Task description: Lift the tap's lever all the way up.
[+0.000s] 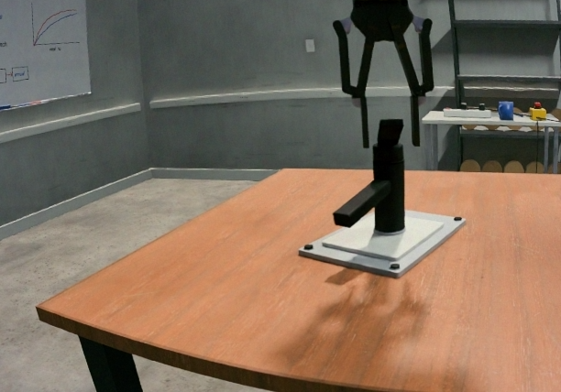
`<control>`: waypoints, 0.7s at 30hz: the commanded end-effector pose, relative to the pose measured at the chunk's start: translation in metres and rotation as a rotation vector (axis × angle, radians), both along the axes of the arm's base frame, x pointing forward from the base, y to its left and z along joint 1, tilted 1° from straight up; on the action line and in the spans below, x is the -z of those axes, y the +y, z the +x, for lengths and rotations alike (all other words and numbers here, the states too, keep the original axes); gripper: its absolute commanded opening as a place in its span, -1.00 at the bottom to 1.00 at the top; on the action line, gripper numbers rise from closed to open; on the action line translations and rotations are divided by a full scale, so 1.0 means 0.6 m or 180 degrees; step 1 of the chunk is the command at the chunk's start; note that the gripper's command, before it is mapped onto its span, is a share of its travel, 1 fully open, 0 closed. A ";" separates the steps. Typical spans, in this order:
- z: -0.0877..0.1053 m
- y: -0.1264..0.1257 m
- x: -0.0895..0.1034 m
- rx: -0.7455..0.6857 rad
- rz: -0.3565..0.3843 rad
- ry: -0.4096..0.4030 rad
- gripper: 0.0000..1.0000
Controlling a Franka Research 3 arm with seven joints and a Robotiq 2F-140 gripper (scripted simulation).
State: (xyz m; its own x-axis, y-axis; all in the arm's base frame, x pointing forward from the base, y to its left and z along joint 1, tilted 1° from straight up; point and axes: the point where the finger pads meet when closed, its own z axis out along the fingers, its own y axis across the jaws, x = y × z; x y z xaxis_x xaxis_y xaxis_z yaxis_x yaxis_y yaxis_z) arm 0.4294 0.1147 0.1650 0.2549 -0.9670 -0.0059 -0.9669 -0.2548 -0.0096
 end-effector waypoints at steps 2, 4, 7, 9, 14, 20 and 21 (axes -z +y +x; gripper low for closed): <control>0.000 -0.003 -0.002 -0.0015 -0.0009 -0.0001 -0.07; 0.000 -0.003 -0.003 -0.0015 -0.0009 -0.0001 -0.07; 0.000 -0.003 -0.008 -0.0015 -0.0009 -0.0001 -0.07; 0.000 -0.003 -0.012 -0.0015 -0.0009 -0.0001 -0.07; 0.000 -0.003 -0.022 -0.0015 -0.0009 -0.0001 -0.07; 0.000 -0.003 -0.047 -0.0015 -0.0009 -0.0001 -0.07; 0.000 -0.003 -0.052 -0.0015 -0.0009 -0.0001 -0.07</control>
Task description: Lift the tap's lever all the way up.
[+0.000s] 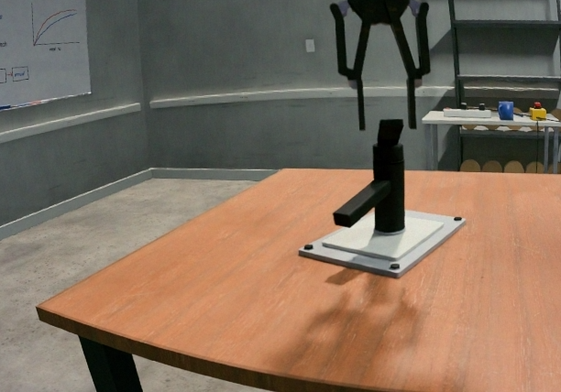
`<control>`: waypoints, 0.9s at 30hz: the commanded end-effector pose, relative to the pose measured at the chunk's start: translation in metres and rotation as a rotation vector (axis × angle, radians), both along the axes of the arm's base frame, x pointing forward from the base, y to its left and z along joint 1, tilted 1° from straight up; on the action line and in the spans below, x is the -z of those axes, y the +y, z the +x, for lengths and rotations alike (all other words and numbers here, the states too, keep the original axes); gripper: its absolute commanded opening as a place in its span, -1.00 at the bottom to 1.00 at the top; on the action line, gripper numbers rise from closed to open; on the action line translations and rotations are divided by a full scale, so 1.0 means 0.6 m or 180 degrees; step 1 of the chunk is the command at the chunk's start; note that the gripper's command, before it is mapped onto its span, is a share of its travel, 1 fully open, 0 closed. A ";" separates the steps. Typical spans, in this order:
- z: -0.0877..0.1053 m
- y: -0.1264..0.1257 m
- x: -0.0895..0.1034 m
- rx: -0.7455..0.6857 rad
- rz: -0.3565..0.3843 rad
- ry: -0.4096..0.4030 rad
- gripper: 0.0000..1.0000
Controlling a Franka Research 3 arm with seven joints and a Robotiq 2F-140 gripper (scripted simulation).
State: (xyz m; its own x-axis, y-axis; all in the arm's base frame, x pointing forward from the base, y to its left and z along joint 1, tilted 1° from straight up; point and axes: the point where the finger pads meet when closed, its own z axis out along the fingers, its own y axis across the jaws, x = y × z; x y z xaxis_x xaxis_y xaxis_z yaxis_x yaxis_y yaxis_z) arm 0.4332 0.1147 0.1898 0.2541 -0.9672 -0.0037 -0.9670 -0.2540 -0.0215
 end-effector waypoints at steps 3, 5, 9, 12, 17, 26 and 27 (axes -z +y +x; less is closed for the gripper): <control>-0.006 -0.003 -0.025 -0.0017 -0.0012 0.0037 -0.07; -0.006 -0.003 -0.035 -0.0017 -0.0012 0.0037 -0.07; -0.006 -0.003 -0.044 -0.0017 -0.0012 0.0037 -0.07; -0.007 -0.003 -0.056 -0.0017 -0.0012 0.0037 -0.07; -0.007 -0.003 -0.070 -0.0017 -0.0012 0.0037 -0.07; -0.007 -0.003 -0.076 -0.0017 -0.0012 0.0037 -0.07; -0.007 -0.003 -0.076 -0.0017 -0.0012 0.0037 -0.07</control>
State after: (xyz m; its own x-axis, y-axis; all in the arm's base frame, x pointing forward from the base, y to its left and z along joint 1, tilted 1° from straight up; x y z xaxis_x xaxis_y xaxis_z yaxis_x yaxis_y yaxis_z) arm 0.4310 0.1134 0.2352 0.2545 -0.9671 -0.0028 -0.9670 -0.2544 -0.0151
